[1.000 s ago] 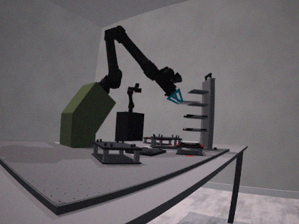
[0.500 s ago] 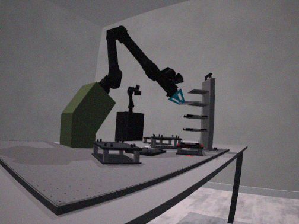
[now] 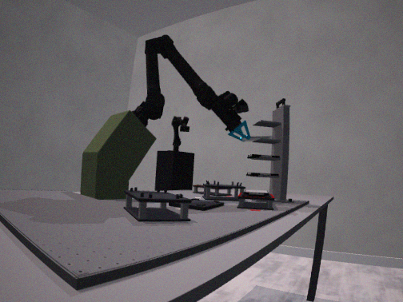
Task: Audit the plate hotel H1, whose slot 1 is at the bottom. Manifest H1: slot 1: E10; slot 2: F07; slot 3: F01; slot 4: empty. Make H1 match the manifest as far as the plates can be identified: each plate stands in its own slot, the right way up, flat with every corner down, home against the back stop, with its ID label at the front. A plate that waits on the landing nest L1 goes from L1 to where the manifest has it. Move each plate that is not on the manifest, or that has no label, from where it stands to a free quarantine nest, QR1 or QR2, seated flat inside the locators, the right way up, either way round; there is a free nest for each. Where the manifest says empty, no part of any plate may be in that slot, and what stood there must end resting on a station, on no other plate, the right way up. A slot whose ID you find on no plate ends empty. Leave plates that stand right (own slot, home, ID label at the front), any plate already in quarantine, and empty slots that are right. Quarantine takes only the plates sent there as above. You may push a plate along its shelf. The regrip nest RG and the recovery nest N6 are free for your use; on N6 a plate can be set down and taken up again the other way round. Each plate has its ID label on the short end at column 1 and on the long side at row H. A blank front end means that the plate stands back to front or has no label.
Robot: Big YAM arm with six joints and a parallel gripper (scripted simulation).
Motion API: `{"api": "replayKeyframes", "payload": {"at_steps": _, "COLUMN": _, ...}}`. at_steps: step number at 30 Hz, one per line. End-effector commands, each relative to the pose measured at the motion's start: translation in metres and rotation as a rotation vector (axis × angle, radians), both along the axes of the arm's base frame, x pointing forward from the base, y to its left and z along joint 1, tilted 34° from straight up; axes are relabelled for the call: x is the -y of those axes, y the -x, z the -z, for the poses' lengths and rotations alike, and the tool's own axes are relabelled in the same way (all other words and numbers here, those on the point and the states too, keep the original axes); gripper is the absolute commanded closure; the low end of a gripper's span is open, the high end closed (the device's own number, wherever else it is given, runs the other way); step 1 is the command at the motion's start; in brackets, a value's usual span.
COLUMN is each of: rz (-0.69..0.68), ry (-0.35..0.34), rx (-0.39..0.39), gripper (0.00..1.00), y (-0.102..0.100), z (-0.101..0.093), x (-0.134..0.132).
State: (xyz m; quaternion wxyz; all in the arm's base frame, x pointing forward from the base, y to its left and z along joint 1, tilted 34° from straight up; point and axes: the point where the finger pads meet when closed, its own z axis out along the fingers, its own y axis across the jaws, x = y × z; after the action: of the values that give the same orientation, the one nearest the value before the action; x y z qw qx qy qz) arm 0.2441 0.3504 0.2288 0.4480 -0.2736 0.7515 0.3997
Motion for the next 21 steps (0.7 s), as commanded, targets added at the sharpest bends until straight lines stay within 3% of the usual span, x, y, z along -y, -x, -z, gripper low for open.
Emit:
{"api": "replayKeyframes", "payload": {"at_steps": 1, "rz": 0.003, "ry": -0.026, "rx": 0.020, "gripper": 0.14, "y": -0.0055, "z": -0.0155, "x": -0.0059}}
{"api": "replayKeyframes", "payload": {"at_steps": 3, "rz": 0.003, "ry": -0.026, "rx": 0.020, "gripper": 0.14, "y": -0.0055, "z": -0.0155, "x": -0.0059}}
{"api": "replayKeyframes", "payload": {"at_steps": 4, "rz": -0.006, "ry": -0.039, "rx": 0.022, "gripper": 0.00, "y": -0.0048, "z": -0.0191, "x": -0.0137}}
{"api": "replayKeyframes", "payload": {"at_steps": 21, "rz": 0.003, "ry": -0.026, "rx": 0.020, "gripper": 0.00, "y": -0.0055, "z": -0.0146, "x": -0.0064}}
